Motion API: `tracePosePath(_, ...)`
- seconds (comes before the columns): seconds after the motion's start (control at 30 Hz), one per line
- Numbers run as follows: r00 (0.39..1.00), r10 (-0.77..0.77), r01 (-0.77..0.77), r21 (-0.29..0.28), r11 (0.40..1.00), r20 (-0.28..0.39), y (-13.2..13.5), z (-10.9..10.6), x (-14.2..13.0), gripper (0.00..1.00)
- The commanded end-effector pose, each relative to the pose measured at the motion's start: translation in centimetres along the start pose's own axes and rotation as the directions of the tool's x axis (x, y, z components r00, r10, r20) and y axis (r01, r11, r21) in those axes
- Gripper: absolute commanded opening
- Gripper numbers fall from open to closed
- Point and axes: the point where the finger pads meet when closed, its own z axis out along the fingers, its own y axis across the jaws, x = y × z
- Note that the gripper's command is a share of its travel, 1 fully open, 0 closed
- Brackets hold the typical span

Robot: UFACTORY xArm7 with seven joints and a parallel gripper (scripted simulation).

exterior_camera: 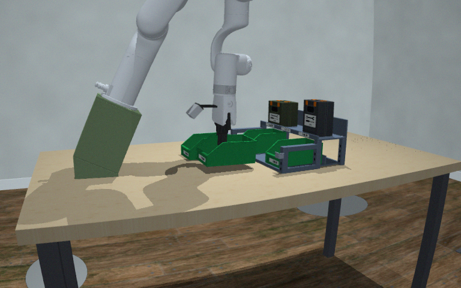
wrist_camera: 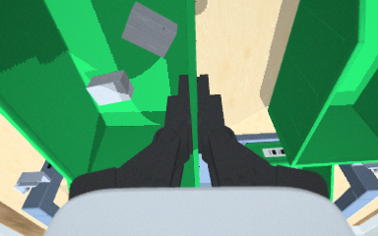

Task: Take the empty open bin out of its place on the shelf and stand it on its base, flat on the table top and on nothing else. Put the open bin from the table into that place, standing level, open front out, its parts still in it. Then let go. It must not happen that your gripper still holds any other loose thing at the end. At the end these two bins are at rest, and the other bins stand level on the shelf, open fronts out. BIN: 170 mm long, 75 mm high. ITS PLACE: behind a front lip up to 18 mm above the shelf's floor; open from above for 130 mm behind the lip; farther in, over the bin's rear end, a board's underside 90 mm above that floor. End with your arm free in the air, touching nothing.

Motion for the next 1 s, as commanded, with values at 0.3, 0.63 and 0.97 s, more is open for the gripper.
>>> tracePosePath(0.3,1.0,0.001,-0.002,0.045,0.999,0.03,3.6,0.2,0.2,0.0)
tracePosePath(0.63,1.0,0.001,-0.002,0.045,0.999,0.03,4.7,0.3,0.3,0.0)
tracePosePath(0.97,1.0,0.001,-0.002,0.045,0.999,0.03,4.9,0.3,0.3,0.0)
